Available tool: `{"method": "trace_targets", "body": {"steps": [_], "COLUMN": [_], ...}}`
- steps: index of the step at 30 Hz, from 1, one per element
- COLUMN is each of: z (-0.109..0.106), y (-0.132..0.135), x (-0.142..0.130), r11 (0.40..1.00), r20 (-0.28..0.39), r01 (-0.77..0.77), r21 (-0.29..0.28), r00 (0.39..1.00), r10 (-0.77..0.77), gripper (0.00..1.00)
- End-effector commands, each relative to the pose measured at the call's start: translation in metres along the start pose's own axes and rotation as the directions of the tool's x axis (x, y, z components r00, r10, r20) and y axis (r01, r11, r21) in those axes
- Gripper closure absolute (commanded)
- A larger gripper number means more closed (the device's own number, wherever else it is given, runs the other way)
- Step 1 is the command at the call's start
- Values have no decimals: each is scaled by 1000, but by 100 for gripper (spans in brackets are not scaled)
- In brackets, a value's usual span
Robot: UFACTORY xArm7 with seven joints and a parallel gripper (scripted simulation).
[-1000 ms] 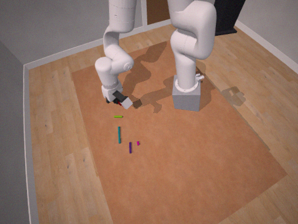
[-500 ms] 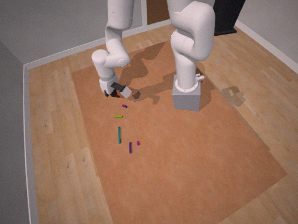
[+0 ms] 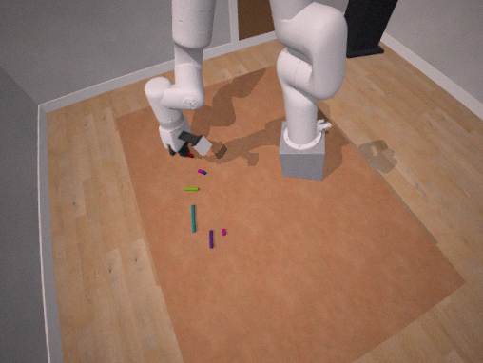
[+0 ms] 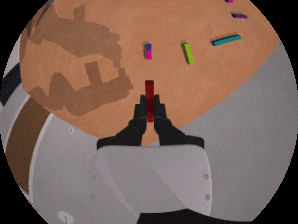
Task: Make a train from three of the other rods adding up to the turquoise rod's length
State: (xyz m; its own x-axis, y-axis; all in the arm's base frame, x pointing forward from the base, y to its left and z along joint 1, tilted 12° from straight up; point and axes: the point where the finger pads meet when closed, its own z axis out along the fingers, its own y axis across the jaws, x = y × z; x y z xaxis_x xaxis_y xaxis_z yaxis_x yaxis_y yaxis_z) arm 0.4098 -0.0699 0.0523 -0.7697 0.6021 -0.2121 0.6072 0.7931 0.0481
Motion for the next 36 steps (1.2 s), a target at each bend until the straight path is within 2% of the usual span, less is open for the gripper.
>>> {"method": "trace_targets", "body": {"steps": [1, 9, 23, 36], "z": [4, 20, 77, 86], "y": [1, 1, 1, 1], "x": [-1, -1, -1, -1], "r11": [1000, 1000, 1000, 1000], "r20": [-5, -5, -5, -5], "r01": [1, 1, 1, 1], "r21": [-6, -6, -6, -6], "r00": [1000, 1000, 1000, 1000], "r10": [-1, -1, -1, -1], "gripper": [96, 96, 96, 96]}}
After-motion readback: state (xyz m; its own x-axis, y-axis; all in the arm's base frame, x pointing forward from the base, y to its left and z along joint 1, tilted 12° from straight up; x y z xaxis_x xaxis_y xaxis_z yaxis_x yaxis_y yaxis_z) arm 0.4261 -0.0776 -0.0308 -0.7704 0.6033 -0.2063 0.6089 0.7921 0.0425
